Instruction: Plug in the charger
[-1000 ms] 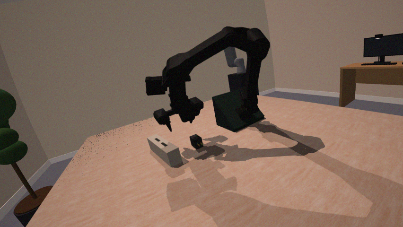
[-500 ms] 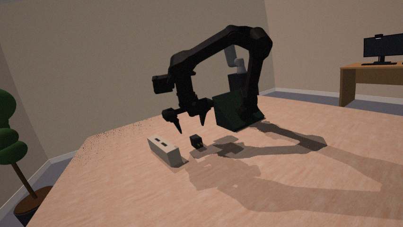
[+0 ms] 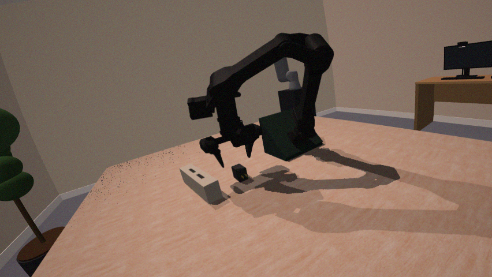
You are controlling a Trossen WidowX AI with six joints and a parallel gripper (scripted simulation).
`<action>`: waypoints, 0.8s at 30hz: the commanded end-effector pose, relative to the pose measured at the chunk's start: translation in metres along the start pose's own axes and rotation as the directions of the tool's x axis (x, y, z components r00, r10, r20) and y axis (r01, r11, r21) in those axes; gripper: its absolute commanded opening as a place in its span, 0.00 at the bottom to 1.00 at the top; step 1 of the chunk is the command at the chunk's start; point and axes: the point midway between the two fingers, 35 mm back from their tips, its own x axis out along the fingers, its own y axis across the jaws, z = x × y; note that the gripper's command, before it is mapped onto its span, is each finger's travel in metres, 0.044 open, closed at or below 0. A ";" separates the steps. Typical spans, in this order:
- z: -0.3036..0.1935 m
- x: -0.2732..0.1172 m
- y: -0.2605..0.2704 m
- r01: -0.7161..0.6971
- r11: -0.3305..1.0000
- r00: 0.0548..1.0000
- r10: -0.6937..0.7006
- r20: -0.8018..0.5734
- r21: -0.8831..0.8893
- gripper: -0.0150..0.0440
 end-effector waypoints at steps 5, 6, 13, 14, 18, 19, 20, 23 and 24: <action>0.001 0.013 0.001 -0.002 1.000 1.000 0.002 0.006 0.008 1.00; 0.001 0.015 0.001 -0.002 1.000 1.000 0.002 0.006 0.008 1.00; 0.002 0.026 0.001 -0.002 1.000 1.000 0.002 0.006 0.008 1.00; 0.002 0.028 0.001 -0.002 1.000 1.000 0.002 0.006 0.008 1.00; 0.003 0.034 0.001 -0.002 1.000 1.000 0.002 0.007 0.008 1.00; 0.003 0.036 0.001 -0.002 1.000 1.000 0.002 0.007 0.008 1.00; 0.003 0.037 0.001 -0.002 1.000 1.000 0.002 0.007 0.008 1.00; 0.004 0.042 0.001 -0.002 1.000 1.000 0.002 0.008 0.008 1.00; 0.004 0.044 0.001 -0.002 1.000 1.000 0.002 0.008 0.008 1.00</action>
